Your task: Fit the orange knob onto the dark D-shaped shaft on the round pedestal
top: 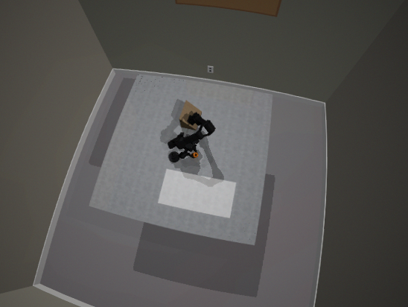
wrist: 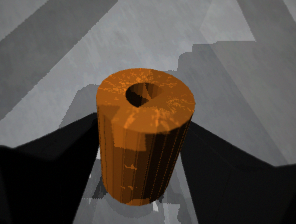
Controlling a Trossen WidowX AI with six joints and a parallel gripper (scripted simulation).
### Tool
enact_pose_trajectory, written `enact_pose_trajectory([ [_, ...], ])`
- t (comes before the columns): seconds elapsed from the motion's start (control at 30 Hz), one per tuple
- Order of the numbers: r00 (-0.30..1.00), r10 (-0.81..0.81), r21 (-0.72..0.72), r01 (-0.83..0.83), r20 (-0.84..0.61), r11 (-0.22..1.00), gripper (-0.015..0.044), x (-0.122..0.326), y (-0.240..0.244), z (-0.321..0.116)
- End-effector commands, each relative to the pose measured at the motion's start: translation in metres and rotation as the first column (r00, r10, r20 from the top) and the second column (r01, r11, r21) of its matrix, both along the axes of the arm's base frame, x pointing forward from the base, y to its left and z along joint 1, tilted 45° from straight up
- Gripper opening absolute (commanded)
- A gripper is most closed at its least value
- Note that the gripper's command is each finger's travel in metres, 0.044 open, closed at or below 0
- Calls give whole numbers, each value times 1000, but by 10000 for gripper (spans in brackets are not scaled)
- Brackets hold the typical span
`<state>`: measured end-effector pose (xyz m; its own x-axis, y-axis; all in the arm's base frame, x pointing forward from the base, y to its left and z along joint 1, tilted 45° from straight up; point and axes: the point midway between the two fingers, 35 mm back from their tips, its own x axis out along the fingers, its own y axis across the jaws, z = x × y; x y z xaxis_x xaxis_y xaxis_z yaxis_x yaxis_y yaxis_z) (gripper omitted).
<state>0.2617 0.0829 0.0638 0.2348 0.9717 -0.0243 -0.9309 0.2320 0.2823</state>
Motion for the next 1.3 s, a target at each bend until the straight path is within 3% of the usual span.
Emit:
enact_pose_trajectory([
  [0.0, 1000, 2, -6, -2, 7, 1000, 179, 1, -2, -3],
  [0.13, 1000, 2, -6, -2, 7, 1000, 179, 0, -3, -4],
  [0.23, 1000, -1, -1, 1, 4, 1000, 258, 0, -2, -2],
  [1.03, 1000, -1, -1, 1, 4, 1000, 260, 0, -2, -2],
  [1.27, 1000, -1, -1, 1, 4, 1000, 440, 0, -2, -2],
])
